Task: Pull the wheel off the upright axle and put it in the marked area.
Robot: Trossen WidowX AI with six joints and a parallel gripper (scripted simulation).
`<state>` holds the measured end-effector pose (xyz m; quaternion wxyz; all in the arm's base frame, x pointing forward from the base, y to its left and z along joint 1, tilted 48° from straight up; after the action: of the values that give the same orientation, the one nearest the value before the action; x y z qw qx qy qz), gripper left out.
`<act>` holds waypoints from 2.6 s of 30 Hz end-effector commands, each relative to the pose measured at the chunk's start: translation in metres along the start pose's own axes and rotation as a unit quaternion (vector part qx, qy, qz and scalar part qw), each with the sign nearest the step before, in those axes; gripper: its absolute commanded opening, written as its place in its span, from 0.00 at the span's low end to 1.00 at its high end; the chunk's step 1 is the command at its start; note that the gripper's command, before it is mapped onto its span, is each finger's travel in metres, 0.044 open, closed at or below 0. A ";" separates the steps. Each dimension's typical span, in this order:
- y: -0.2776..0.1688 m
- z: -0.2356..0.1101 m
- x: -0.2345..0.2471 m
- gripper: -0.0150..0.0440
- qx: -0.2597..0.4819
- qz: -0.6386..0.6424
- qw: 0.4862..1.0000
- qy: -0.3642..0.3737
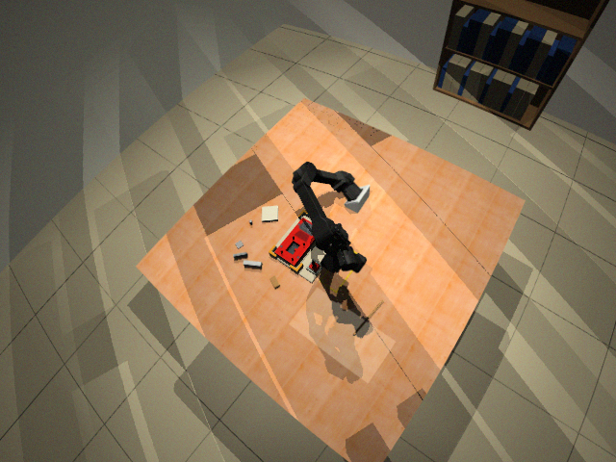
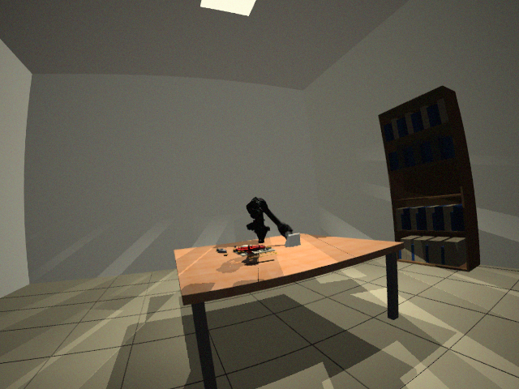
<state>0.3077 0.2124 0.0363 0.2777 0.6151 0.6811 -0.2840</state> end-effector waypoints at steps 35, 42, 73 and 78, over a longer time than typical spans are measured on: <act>0.001 0.035 -0.001 0.76 0.002 -0.001 1.000 -0.002; -0.013 0.016 -0.002 0.90 -0.001 -0.005 1.000 -0.002; -0.086 -0.027 -0.022 1.00 0.004 -0.004 1.000 -0.003; -0.086 -0.027 -0.022 1.00 0.004 -0.004 1.000 -0.003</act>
<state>0.2238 0.2103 0.0743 0.2770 0.6109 0.6831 -0.2888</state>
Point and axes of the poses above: the point midway between the two fingers, 35 mm back from their tips, its own z axis out along the fingers, its own x axis across the jaws, y = z × x, the point moved 10 cm from there along -z, back along the fingers, and after that the axes turned 9 degrees about -z, right-handed, at the moved point
